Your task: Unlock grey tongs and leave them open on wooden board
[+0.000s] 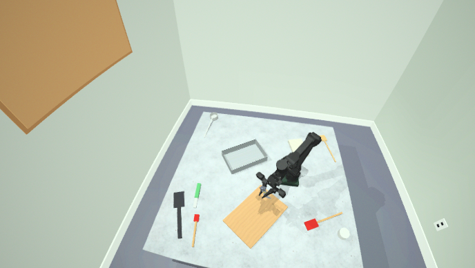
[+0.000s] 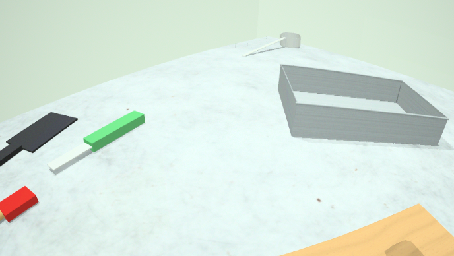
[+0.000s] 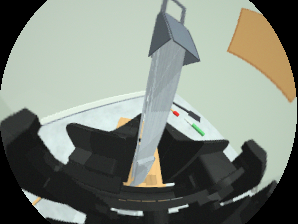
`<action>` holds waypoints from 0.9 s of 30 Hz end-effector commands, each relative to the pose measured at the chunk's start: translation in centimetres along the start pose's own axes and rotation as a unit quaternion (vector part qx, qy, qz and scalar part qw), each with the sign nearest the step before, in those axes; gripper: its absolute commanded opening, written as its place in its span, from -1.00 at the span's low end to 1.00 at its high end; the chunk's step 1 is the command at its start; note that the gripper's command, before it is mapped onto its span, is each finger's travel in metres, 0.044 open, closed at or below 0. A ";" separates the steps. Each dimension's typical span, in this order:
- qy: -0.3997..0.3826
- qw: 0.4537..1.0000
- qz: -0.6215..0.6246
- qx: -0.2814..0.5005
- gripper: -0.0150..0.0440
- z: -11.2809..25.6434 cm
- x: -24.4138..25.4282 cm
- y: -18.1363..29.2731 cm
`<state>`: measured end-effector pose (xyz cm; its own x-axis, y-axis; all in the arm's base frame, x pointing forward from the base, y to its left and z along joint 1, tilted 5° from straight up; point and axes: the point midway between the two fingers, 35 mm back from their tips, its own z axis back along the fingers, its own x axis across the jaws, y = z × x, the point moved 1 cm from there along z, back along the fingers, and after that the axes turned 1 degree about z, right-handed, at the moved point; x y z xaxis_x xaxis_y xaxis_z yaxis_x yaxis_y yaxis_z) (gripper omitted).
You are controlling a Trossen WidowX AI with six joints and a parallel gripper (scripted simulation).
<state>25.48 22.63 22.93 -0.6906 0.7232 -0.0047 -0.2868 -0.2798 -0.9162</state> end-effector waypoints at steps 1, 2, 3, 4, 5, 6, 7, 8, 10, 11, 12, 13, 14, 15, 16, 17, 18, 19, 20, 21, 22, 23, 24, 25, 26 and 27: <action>-0.002 1.000 -0.003 0.006 -1.00 -0.2 0.0 0.0; -0.002 1.000 -0.003 0.012 -1.00 -0.4 0.0 0.1; -0.002 1.000 -0.003 0.020 -1.00 -0.6 0.0 0.2; -0.002 1.000 -0.002 0.028 -1.00 -0.8 0.0 0.4; -0.002 0.999 -0.002 0.037 -1.00 -1.1 0.0 0.5; -0.003 0.999 -0.002 0.046 -1.00 -1.3 0.0 0.7; -0.003 0.998 -0.002 0.055 -1.00 -1.5 0.0 0.8; -0.003 0.998 -0.002 0.064 -1.00 -1.8 0.0 1.0; -0.003 0.997 -0.003 0.083 -1.00 -2.2 0.0 1.3; -0.003 0.996 -0.003 0.093 -1.00 -2.5 0.0 1.5; -0.003 0.995 -0.005 0.102 -1.00 -2.7 0.0 1.7; -0.002 0.994 -0.007 0.111 -1.00 -2.9 -0.1 1.9; -0.001 0.993 -0.009 0.120 -1.00 -3.2 -0.1 2.1; -0.002 0.992 -0.009 0.130 -1.00 -3.4 -0.1 2.3; -0.002 0.990 -0.009 0.139 -1.00 -3.6 -0.1 2.5; -0.002 0.989 -0.009 0.148 -1.00 -3.8 -0.1 2.7; -0.002 0.987 -0.010 0.158 -1.00 -4.0 -0.1 2.9; -0.002 0.986 -0.010 0.167 -1.00 -4.2 -0.1 3.0; -0.002 0.984 -0.010 0.176 -1.00 -4.4 -0.1 3.2; -0.002 0.983 -0.009 0.186 -1.00 -4.6 -0.1 3.4; -0.002 0.981 -0.009 0.195 -1.00 -4.8 -0.1 3.6; -0.003 0.979 -0.009 0.204 -1.00 -5.0 -0.1 3.8; -0.003 0.977 -0.009 0.214 -1.00 -5.1 -0.1 4.0; -0.003 0.975 -0.009 0.223 -1.00 -5.3 -0.1 4.2; -0.003 0.973 -0.009 0.232 -1.00 -5.5 -0.1 4.5; -0.003 0.970 -0.009 0.241 -1.00 -5.7 0.0 4.7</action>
<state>27.63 24.58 17.07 -0.6877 0.7258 0.0164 -0.5493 -0.5054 -0.6655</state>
